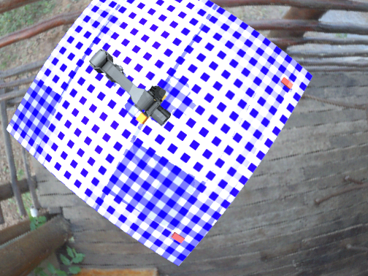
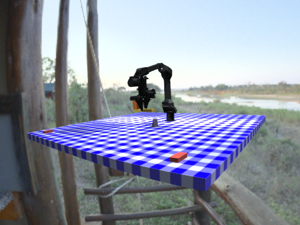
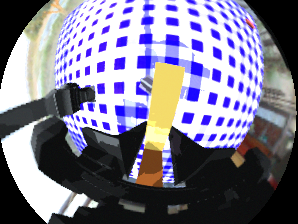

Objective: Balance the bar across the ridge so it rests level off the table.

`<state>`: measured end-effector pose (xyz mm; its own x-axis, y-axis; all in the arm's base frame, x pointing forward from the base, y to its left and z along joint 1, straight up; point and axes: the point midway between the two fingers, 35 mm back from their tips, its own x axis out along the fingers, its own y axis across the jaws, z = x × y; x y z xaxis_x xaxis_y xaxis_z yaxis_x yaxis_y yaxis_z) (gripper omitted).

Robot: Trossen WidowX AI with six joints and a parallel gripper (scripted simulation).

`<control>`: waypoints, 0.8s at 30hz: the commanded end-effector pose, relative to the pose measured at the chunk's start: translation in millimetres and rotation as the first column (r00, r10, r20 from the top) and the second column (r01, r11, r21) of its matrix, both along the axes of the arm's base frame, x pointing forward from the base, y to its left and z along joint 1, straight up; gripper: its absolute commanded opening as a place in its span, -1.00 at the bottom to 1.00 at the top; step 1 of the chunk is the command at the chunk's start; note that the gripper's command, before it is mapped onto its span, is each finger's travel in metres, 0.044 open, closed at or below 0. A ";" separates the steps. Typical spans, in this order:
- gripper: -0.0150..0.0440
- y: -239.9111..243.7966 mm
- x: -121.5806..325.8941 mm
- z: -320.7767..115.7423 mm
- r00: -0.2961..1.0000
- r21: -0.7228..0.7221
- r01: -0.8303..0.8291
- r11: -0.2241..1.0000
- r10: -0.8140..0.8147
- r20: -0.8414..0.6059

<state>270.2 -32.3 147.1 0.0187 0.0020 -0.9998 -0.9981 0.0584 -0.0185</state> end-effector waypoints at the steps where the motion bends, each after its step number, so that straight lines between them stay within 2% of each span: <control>1: -0.49 12.8 -2.9 1.1 0.998 -0.002 0.070 0.998 -0.070 0.003; 20: -0.49 84.5 -18.5 -0.4 0.884 0.011 0.468 0.884 -0.468 -0.003; 24: -0.49 87.4 -18.7 -2.0 0.875 0.012 0.485 0.875 -0.485 -0.003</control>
<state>251.7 53.3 146.1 0.0184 0.0065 -0.9998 -0.8590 0.5118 -0.0125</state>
